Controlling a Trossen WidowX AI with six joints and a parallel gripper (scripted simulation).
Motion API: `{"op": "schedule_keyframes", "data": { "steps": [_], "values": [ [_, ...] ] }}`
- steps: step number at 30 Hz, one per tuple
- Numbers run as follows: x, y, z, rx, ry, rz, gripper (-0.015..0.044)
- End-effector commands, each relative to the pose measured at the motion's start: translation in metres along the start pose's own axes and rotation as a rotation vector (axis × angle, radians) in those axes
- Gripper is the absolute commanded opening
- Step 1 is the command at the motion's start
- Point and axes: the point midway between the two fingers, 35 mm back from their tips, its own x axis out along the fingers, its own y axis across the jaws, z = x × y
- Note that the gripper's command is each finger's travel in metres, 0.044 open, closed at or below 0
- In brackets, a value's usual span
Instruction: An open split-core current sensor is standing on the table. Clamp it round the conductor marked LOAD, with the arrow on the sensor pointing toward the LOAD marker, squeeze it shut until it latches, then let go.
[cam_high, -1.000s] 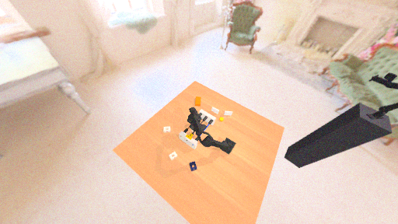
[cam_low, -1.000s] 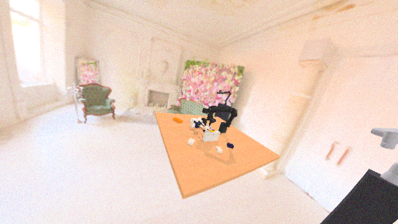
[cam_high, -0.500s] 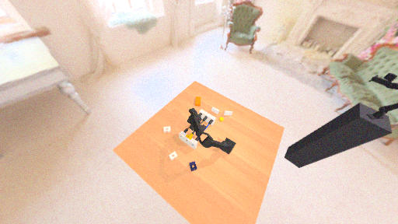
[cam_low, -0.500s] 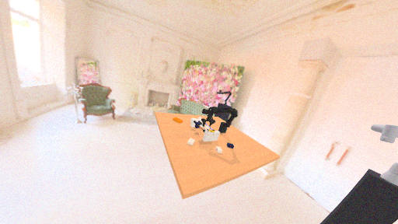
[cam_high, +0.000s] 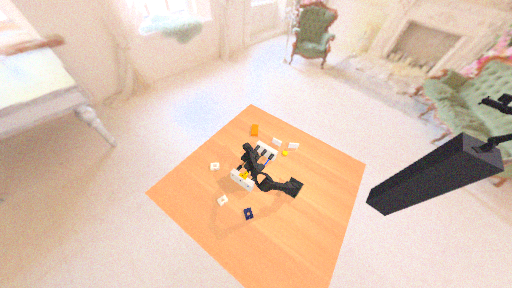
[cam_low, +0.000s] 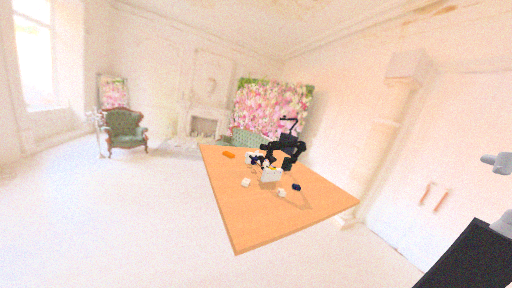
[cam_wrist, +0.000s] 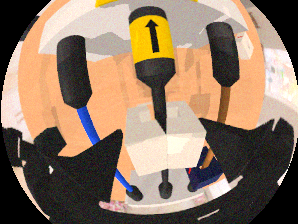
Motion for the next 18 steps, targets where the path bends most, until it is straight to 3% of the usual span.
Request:
{"op": "schedule_keyframes", "data": {
  "steps": [1,11,13,18],
  "values": [
    [0.008,0.0,0.001,0.002,-0.005,0.0,0.044],
    [0.021,0.001,0.001,0.002,-0.006,0.0,0.044],
    [0.017,0.001,0.001,0.0,-0.001,0.001,0.0387],
    [0.017,0.001,0.001,0.0,-0.001,0.001,0.0354]
  ]
}}
